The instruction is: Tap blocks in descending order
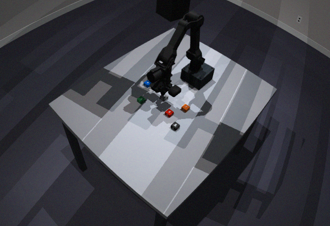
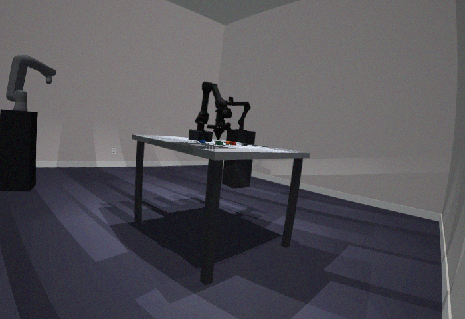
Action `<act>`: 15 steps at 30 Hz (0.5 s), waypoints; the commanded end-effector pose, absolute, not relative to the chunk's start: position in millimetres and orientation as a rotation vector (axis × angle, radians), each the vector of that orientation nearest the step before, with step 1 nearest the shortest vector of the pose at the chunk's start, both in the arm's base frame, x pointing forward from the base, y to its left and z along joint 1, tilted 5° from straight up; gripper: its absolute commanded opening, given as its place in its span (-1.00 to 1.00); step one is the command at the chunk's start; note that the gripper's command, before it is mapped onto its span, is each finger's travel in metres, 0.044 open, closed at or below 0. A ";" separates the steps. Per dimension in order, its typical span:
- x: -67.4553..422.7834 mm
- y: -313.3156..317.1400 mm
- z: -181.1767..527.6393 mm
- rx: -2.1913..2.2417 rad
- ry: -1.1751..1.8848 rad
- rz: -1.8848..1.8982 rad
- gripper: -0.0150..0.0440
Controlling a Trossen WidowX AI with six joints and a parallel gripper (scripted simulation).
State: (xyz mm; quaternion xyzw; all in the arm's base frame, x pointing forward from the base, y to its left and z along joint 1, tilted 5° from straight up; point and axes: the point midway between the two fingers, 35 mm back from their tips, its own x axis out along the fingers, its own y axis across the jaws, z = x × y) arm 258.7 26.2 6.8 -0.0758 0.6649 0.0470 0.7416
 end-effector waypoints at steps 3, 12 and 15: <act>255.3 26.1 -5.5 -0.166 1.473 0.110 -0.42; 257.0 26.2 5.5 -0.166 1.465 0.105 -0.42; 252.7 27.0 23.6 -0.166 1.473 0.110 -0.42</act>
